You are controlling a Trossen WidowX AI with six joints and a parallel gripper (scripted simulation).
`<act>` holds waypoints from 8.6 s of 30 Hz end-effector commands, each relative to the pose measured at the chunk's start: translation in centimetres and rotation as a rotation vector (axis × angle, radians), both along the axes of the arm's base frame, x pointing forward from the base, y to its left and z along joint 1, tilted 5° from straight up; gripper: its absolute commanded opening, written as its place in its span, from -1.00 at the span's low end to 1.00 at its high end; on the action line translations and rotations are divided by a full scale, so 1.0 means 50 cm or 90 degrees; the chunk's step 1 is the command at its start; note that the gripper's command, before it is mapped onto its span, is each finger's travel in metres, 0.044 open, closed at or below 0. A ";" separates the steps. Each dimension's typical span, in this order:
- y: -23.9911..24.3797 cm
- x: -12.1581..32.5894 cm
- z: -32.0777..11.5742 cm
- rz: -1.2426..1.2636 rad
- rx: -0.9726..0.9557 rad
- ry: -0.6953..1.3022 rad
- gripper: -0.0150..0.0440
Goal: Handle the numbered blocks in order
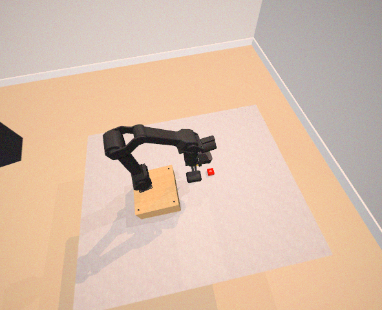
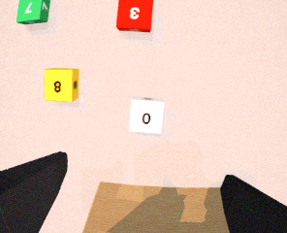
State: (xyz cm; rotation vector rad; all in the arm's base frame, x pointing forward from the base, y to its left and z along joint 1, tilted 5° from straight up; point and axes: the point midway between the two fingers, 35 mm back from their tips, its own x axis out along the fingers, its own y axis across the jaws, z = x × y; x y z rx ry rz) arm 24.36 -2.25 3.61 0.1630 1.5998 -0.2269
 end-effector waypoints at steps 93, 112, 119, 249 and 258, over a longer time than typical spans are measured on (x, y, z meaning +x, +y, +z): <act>0.007 0.207 -0.003 0.045 0.008 0.009 0.86; 0.007 0.207 -0.003 0.045 0.008 0.009 0.86; 0.008 0.108 0.012 0.045 0.008 0.011 0.86; 0.005 -0.035 -0.211 0.045 0.008 0.015 -0.08; 0.004 -0.036 -0.227 0.045 0.008 0.015 -0.08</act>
